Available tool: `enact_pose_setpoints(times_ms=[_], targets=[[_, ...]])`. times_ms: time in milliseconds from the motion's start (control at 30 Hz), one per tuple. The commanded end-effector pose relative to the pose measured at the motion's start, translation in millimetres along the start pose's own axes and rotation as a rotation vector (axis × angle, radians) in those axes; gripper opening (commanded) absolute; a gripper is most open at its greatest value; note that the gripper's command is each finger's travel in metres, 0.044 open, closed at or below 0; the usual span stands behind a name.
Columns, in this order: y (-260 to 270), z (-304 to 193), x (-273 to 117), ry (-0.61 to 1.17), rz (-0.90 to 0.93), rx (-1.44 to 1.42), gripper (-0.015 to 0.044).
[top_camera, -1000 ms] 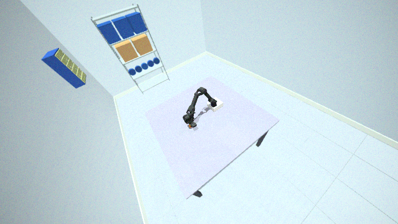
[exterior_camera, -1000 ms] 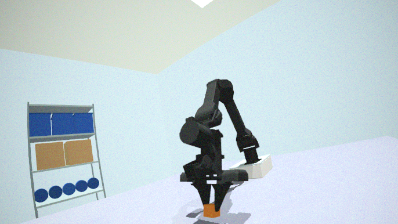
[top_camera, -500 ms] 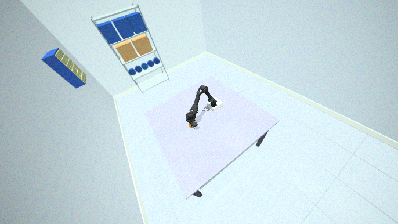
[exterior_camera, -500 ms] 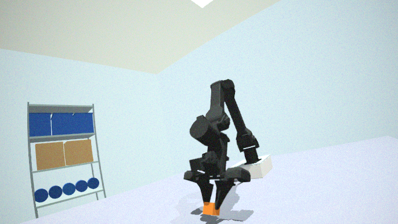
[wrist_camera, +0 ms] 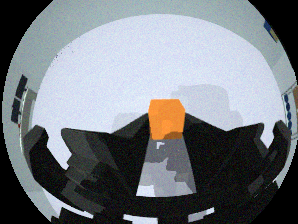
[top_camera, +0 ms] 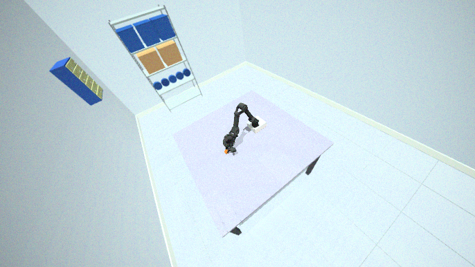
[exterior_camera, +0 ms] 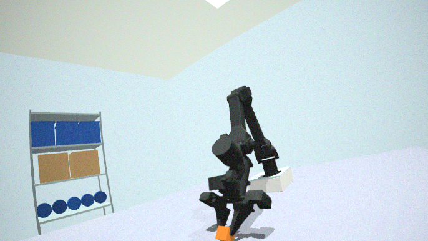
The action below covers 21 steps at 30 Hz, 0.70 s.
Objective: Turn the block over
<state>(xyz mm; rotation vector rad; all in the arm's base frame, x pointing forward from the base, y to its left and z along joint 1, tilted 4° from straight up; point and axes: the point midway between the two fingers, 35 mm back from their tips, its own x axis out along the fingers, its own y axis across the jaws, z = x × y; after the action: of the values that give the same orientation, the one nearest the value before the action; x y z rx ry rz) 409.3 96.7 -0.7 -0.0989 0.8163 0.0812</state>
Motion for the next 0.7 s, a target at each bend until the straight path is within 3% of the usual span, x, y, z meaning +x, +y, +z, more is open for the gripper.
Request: enact_pose_setpoints(times_ms=[0,667], targets=[[-1.0,-5.7,4.7,-0.062,-0.005,-0.007,0.0],[-2.5,-18.2,-1.9,-0.335,-0.005,-0.003,0.0]])
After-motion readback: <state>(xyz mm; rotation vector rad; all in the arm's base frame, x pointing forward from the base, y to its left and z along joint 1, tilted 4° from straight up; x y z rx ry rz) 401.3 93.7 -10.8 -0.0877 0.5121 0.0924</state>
